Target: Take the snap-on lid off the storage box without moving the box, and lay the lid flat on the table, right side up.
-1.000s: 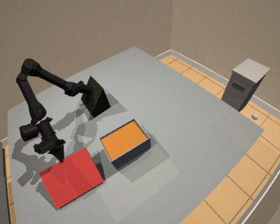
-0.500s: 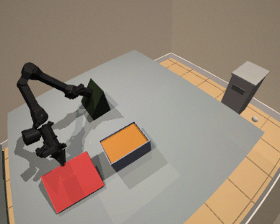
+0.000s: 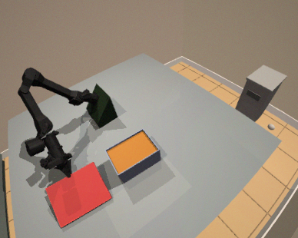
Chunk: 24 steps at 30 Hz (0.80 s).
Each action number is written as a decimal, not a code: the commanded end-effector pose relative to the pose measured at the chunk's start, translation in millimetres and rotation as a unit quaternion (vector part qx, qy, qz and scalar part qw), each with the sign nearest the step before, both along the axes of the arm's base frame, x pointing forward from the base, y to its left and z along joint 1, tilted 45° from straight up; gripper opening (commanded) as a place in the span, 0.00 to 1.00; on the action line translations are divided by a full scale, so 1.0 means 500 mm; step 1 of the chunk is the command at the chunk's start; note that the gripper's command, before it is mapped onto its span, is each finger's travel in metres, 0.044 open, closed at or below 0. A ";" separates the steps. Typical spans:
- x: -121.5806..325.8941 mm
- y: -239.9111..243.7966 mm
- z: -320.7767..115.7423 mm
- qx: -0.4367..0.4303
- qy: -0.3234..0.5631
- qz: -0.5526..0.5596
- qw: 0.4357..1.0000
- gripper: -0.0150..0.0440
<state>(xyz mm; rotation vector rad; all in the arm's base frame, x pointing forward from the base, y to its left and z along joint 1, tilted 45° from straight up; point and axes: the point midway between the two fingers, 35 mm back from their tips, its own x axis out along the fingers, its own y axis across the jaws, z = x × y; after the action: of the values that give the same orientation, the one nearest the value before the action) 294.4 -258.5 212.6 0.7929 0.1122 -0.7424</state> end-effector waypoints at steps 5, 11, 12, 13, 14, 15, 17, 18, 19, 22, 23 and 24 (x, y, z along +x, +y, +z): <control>0.001 0.001 0.005 0.003 0.007 -0.003 1.000 0.57; -0.001 0.002 0.003 0.003 0.007 -0.003 1.000 0.76; -0.005 0.002 0.002 0.003 0.007 -0.003 1.000 0.81; -0.009 0.003 0.001 0.003 0.007 -0.003 1.000 0.85; -0.013 0.003 0.000 0.003 0.008 -0.003 1.000 0.90; -0.017 0.004 0.000 0.003 0.008 -0.003 1.000 0.94; -0.024 0.005 -0.001 0.003 0.008 -0.003 1.000 1.00; -0.028 0.006 -0.002 0.003 0.008 -0.003 1.000 1.00; -0.032 0.006 -0.002 0.003 0.008 -0.003 1.000 1.00; -0.044 0.008 -0.003 0.003 0.008 -0.003 1.000 1.00; -0.048 0.008 -0.004 0.003 0.008 -0.003 1.000 1.00; -0.052 0.009 -0.004 0.003 0.008 -0.003 1.000 1.00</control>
<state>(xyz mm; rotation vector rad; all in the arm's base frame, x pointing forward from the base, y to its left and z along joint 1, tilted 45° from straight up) 275.8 -256.2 211.7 0.7963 0.1242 -0.7571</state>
